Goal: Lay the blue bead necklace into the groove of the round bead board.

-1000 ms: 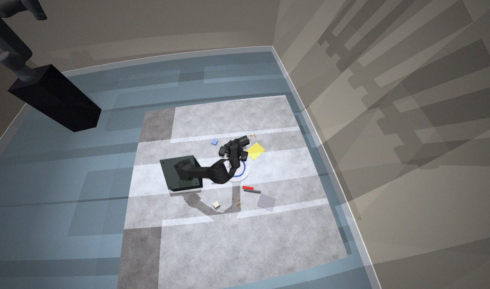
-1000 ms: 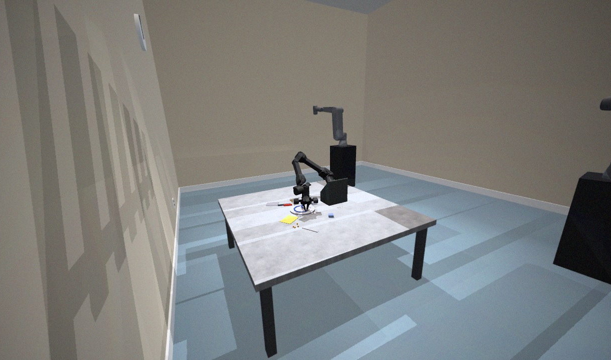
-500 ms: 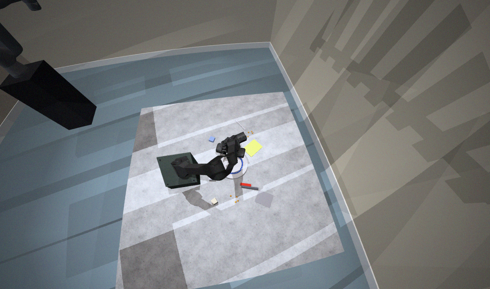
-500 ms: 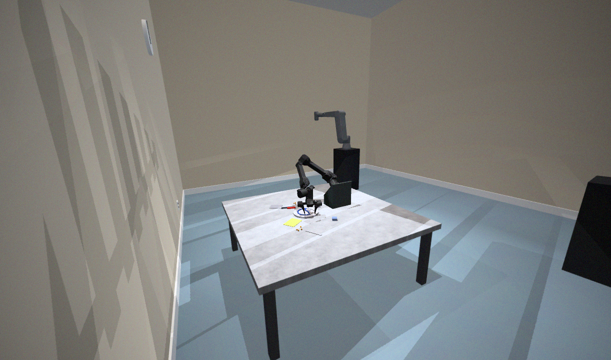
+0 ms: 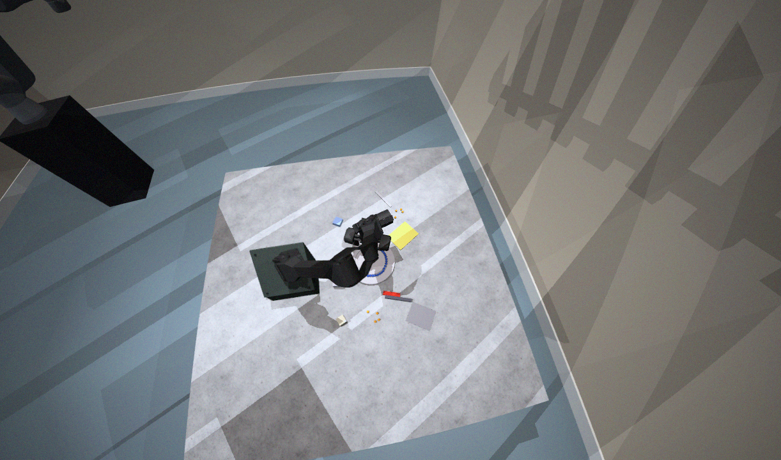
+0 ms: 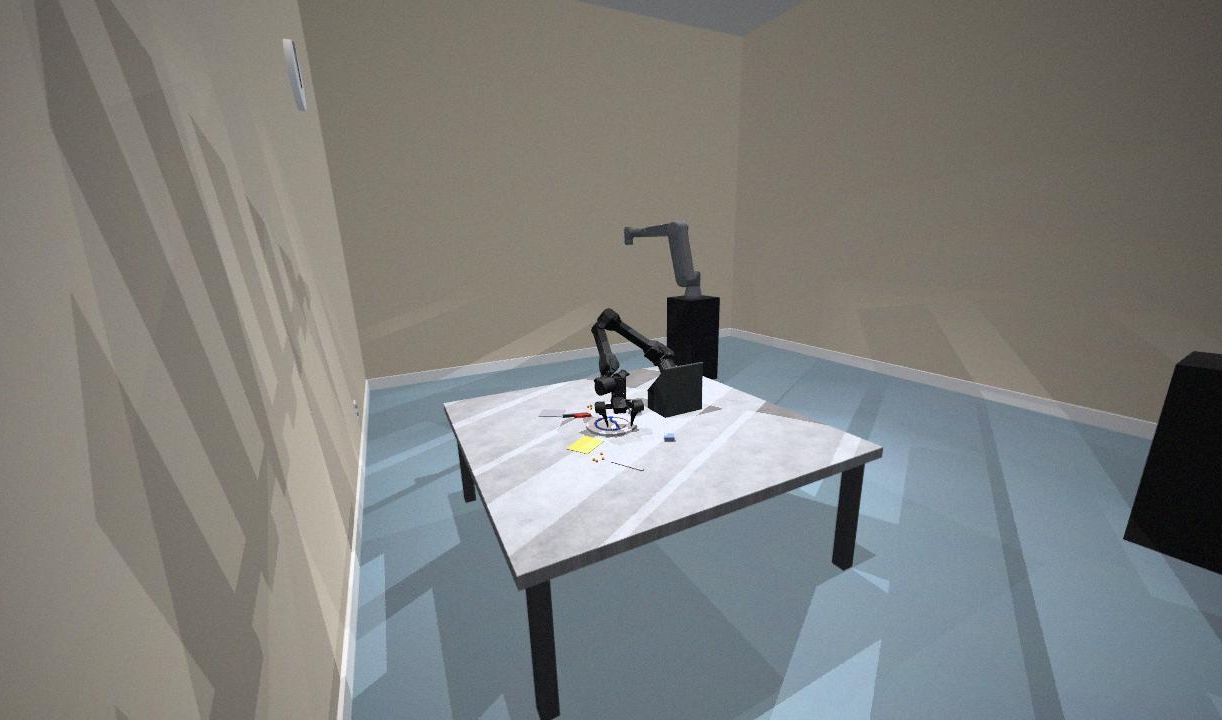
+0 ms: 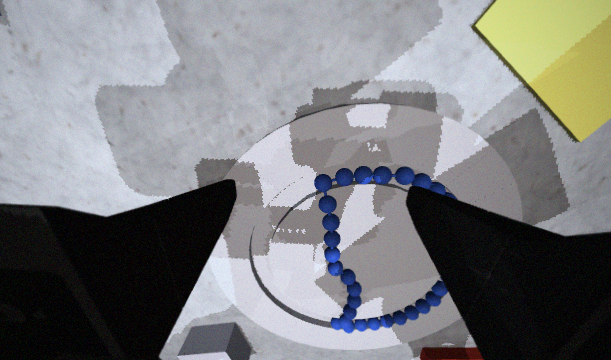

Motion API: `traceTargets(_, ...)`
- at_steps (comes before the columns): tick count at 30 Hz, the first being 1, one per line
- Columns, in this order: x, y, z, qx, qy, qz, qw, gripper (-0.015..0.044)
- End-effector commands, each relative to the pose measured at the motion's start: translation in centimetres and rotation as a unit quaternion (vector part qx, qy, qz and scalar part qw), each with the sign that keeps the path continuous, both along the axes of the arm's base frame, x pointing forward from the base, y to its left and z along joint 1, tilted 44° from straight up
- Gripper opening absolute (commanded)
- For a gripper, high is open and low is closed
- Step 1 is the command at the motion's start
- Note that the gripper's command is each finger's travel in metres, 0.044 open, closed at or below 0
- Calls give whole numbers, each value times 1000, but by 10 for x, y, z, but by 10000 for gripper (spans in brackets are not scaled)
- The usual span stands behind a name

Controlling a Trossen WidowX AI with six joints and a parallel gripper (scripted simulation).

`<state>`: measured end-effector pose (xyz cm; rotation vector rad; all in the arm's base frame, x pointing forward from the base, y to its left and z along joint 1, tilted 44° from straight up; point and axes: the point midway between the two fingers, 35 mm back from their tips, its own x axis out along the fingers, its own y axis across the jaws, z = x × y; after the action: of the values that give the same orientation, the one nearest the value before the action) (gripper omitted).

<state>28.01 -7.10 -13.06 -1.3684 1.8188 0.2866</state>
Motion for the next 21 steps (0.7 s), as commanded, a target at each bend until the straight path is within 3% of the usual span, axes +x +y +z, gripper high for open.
traceTargets(1,0,1,0,1,-2,-1,1000,440)
traceTargets(6,0,1,0,1,-2,-1,1000,440)
traceTargets(13,2,14,30,10,80,84,993,256)
traceTargets(18,2,15,31,11,83,87,993,125)
traceTargets(21,1,10,26,10,83,87,993,120)
